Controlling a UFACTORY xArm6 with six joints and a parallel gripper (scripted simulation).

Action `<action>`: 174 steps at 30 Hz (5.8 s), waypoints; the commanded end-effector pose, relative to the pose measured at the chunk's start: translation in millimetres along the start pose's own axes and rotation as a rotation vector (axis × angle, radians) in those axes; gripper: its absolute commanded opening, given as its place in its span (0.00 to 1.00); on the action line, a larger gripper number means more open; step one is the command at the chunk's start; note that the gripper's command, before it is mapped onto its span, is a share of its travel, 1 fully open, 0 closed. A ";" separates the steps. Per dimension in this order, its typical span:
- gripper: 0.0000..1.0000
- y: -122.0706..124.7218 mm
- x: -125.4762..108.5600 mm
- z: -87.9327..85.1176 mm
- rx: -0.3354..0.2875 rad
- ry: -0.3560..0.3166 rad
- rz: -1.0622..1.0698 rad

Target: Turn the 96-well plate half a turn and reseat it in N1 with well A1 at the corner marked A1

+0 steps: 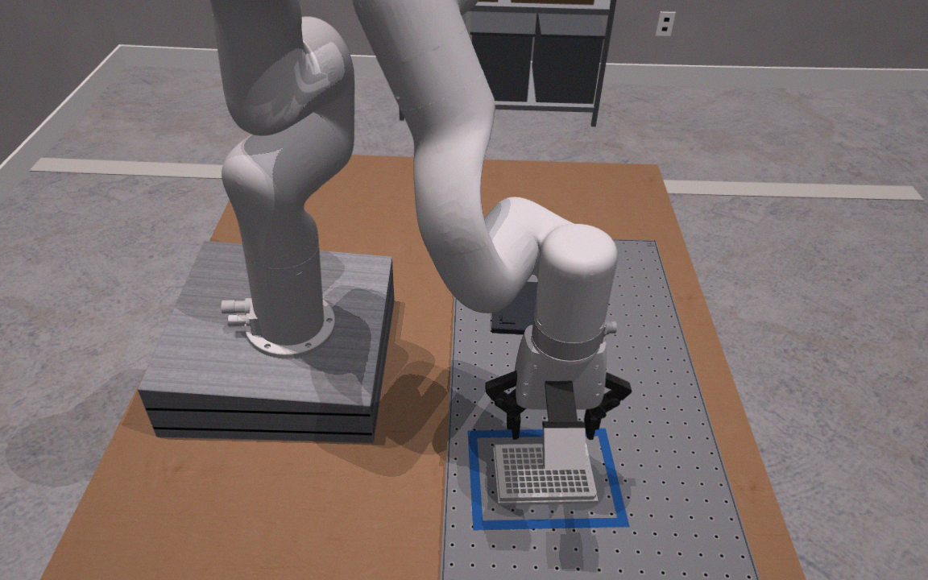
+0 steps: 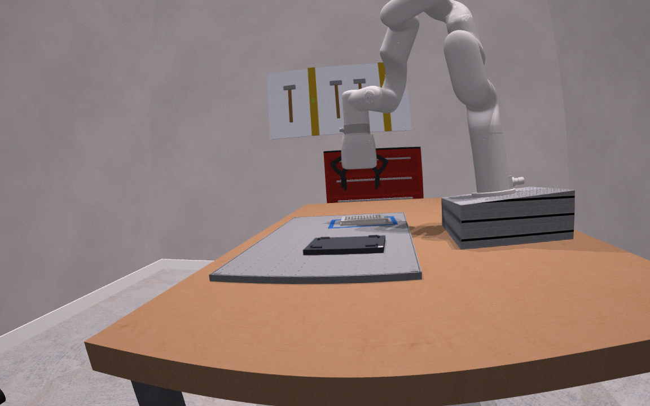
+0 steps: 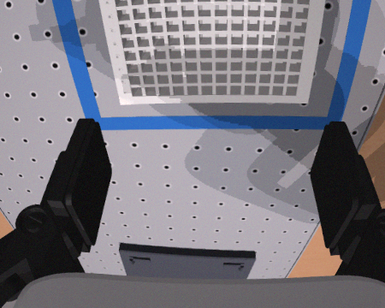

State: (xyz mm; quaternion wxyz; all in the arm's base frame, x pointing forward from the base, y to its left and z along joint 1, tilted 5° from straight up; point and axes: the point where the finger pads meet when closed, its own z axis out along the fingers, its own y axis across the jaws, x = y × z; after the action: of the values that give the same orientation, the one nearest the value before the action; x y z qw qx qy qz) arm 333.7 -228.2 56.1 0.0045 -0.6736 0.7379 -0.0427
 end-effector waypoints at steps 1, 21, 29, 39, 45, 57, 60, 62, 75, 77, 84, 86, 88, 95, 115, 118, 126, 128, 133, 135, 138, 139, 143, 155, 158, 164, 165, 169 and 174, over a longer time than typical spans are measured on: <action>1.00 -0.6 0.5 5.3 -0.002 0.008 0.141; 1.00 -0.6 0.4 5.3 0.000 0.009 0.741; 1.00 -0.6 0.5 5.3 0.001 0.009 0.941; 1.00 -0.6 0.4 5.3 0.002 0.009 1.241; 1.00 -0.6 0.5 5.3 0.003 0.009 1.408; 1.00 -0.6 0.4 5.3 0.004 0.008 1.545; 1.00 -0.6 0.4 5.3 0.004 0.008 1.545; 1.00 -0.6 0.4 5.3 0.004 0.008 1.545; 1.00 -0.5 0.5 20.3 0.004 0.009 1.545; 1.00 -0.5 0.5 23.7 0.004 0.009 1.545; 1.00 -0.4 0.6 35.3 0.004 0.009 1.545; 1.00 -0.4 0.6 38.7 0.004 0.009 1.545; 1.00 -0.4 0.6 42.0 0.004 0.009 1.545; 1.00 -0.3 0.7 50.4 0.004 0.009 1.545; 1.00 -0.2 0.8 66.1 0.004 0.009 1.545; 1.00 -0.2 0.8 66.7 0.004 0.009 1.545; 1.00 -0.2 0.8 70.7 0.004 0.009 1.545; 1.00 -0.2 0.8 72.1 0.004 0.009 1.545; 1.00 -0.2 0.8 75.4 0.004 0.009 1.545; 1.00 -0.2 0.8 76.8 0.004 0.009 1.545; 1.00 -0.1 0.9 78.8 0.004 0.009 1.545; 1.00 -0.1 0.9 79.4 0.004 0.009 1.545; 1.00 -0.1 0.9 80.8 0.004 0.009 1.545; 1.00 -0.1 0.9 86.1 0.004 0.009 1.545; 1.00 -0.1 0.9 86.1 0.004 0.009 1.545; 1.00 -0.1 0.9 86.1 0.004 0.009 1.545; 1.00 -0.1 0.9 86.1 0.004 0.009 1.545; 1.00 -0.1 0.9 86.1 0.004 0.009 1.545; 0.00 -0.1 0.9 85.5 0.004 0.009 1.545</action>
State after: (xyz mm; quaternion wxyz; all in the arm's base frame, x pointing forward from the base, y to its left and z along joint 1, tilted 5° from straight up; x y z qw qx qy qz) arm 338.0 -233.2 -30.4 0.0296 0.0329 0.9986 -0.0303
